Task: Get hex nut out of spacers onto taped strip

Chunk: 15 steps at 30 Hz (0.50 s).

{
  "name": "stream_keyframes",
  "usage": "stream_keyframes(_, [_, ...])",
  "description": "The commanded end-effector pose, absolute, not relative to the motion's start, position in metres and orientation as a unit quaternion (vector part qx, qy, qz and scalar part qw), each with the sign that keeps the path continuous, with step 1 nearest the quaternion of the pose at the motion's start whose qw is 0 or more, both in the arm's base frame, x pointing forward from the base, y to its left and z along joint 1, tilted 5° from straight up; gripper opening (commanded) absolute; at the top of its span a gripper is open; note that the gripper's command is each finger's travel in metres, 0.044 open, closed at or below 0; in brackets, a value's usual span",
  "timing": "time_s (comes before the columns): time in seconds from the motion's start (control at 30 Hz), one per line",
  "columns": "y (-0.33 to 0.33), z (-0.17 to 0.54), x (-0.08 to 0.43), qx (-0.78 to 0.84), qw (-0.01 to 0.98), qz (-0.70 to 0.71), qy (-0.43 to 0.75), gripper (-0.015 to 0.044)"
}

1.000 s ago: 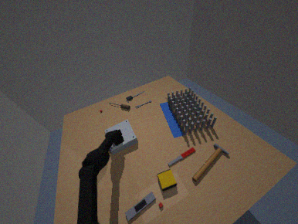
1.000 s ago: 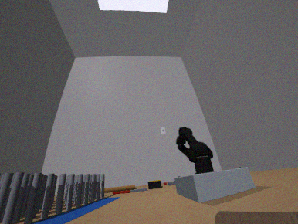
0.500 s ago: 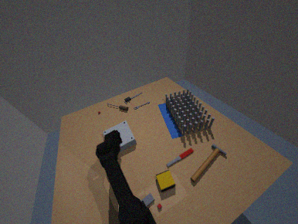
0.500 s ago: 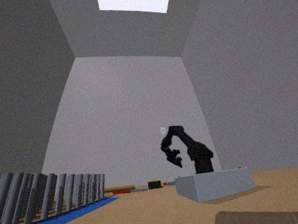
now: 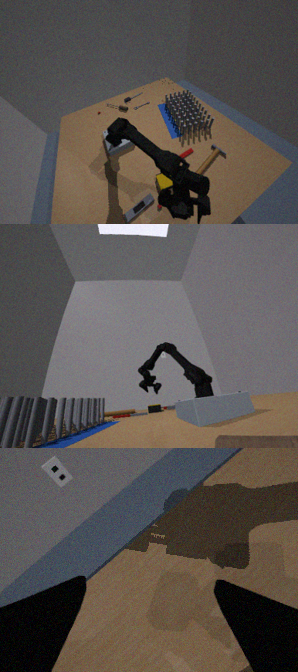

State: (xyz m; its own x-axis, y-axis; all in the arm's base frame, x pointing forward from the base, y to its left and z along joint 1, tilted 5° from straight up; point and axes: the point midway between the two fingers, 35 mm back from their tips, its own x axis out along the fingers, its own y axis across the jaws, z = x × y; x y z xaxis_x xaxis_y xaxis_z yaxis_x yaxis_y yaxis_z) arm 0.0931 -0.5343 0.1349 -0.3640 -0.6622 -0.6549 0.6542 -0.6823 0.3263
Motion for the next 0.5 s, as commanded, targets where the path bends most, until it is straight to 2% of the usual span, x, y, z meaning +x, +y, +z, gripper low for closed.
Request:
stream_keyframes(0.0, [-0.511,0.131,0.162,0.382,0.486,-0.785,0.047,0.044])
stream_keyframes(0.47, [-0.378,0.12,0.336,0.289,0.717,-0.609,0.179,0.044])
